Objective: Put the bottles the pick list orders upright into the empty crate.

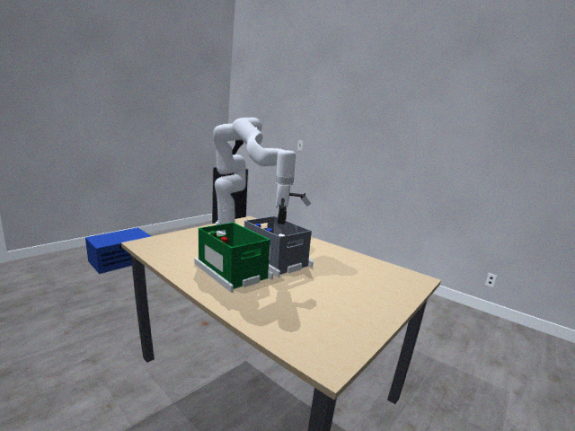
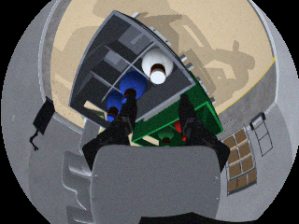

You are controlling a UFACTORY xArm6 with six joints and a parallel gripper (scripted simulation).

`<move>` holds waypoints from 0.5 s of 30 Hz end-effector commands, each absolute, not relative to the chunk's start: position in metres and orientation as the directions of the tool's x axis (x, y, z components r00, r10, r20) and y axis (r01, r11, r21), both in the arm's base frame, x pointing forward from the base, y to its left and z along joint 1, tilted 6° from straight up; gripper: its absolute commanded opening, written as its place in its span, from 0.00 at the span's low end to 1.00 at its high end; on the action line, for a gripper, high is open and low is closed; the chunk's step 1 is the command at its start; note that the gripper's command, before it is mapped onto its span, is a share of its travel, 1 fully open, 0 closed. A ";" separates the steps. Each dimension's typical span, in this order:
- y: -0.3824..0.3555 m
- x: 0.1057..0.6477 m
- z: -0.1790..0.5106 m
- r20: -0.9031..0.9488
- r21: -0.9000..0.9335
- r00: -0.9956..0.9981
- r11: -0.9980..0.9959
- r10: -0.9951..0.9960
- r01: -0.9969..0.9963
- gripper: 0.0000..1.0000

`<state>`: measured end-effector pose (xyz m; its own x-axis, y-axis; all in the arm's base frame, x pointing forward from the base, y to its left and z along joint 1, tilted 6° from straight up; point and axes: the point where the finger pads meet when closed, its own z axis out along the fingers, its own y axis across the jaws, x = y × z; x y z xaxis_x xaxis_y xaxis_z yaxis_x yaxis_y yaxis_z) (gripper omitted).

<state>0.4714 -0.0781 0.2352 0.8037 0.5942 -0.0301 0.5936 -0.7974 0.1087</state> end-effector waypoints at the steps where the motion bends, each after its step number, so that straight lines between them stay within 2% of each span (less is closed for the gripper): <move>1: -0.078 0.472 0.237 -0.027 0.112 0.804 -0.797 0.594 0.593 0.65; 15: -0.058 0.467 0.241 -0.027 0.112 0.804 -0.797 0.594 0.593 0.65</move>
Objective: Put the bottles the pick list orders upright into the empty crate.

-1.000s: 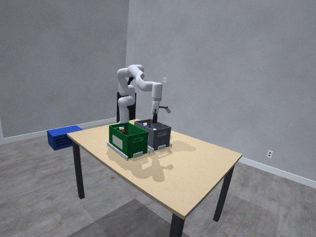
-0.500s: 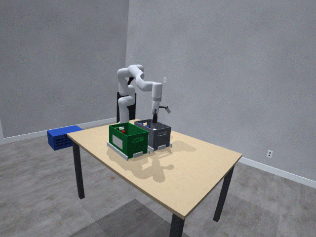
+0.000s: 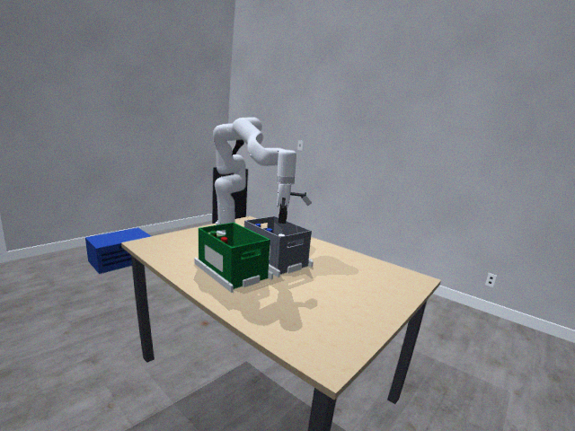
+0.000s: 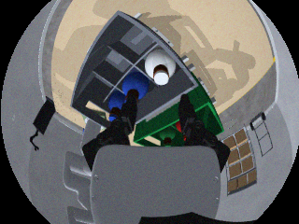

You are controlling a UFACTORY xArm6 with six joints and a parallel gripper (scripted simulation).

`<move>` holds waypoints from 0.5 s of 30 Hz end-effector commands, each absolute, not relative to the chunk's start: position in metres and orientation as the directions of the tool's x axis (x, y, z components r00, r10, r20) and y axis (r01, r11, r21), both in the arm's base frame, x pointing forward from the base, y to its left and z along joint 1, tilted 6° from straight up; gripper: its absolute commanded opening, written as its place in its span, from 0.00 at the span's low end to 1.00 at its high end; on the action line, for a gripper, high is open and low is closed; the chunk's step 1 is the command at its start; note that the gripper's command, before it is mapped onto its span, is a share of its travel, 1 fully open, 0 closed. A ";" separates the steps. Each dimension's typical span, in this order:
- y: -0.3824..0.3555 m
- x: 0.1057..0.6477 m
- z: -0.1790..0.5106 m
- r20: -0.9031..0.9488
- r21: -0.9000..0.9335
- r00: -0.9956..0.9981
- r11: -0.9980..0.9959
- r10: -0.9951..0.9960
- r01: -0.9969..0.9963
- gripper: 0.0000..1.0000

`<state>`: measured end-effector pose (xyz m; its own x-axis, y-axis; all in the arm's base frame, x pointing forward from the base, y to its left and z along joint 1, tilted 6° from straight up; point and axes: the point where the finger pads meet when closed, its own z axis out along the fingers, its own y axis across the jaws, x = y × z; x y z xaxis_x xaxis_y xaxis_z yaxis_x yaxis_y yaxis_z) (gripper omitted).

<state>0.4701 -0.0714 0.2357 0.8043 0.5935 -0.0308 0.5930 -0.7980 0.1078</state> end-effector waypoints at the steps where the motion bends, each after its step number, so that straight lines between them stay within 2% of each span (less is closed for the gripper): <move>1: -0.053 0.465 0.242 -0.026 0.112 0.804 -0.797 0.594 0.593 0.65; 15: 0.001 0.443 0.252 -0.026 0.111 0.804 -0.797 0.594 0.593 0.65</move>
<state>0.4471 -0.0114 0.2479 0.8037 0.5943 -0.0299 0.5937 -0.7974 0.1081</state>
